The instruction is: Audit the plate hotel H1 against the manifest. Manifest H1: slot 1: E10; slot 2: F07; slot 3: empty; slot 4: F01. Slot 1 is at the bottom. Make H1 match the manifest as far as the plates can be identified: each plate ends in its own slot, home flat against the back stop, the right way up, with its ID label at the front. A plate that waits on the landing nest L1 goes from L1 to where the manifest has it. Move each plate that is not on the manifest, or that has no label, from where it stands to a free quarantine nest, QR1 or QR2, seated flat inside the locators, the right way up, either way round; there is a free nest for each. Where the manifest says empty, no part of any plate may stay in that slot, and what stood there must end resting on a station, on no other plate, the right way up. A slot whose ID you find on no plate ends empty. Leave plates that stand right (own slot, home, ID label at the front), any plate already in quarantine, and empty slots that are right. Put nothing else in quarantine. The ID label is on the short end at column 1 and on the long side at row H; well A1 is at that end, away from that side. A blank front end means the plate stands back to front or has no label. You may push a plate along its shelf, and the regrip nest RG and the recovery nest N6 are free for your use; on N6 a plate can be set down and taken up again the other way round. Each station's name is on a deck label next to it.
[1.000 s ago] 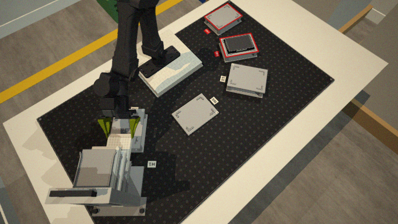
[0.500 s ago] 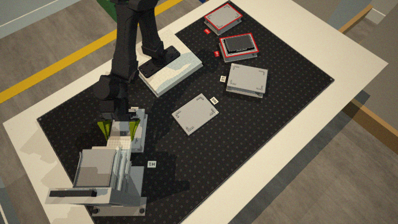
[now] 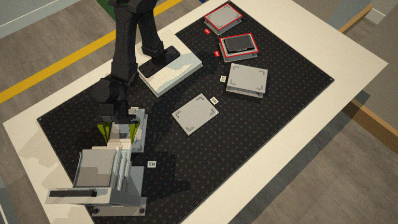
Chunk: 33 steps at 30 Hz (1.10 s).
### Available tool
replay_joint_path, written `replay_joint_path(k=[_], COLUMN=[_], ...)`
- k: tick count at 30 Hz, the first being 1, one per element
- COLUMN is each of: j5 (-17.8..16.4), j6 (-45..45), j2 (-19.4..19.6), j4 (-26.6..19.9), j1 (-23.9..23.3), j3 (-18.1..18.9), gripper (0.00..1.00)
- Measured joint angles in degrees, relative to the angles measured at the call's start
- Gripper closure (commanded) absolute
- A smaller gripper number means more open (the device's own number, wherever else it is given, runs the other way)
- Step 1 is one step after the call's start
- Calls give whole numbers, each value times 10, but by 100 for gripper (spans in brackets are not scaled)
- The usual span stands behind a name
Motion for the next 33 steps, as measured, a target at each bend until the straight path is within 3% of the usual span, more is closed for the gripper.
replay_joint_path(k=[33], j5=[3], j6=[2], j2=[15], j4=[12], j1=[3], j3=[4], gripper=[14])
